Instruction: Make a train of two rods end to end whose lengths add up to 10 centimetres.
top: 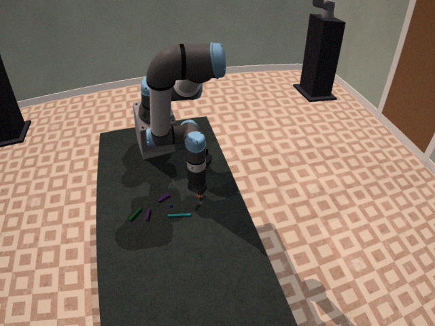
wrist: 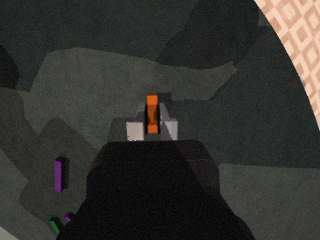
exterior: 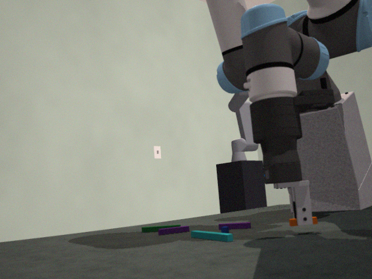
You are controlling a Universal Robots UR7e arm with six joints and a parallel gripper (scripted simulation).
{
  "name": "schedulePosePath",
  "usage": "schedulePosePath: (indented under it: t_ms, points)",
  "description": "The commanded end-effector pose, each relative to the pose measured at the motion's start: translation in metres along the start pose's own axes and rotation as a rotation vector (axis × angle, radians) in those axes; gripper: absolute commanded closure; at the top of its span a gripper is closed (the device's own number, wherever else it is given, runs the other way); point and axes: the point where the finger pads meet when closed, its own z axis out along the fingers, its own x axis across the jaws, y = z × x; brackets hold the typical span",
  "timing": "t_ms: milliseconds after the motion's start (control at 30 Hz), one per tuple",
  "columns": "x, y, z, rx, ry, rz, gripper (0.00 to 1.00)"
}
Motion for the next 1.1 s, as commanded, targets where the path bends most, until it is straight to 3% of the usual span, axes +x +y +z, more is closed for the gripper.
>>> schedulePosePath:
  t_ms: [0,1067]
  points:
    - [0.0,0.0,0.0,-0.001,0.001,0.0,0.76]
    - [0.0,0.0,0.012,-0.001,0.001,0.0,0.76]
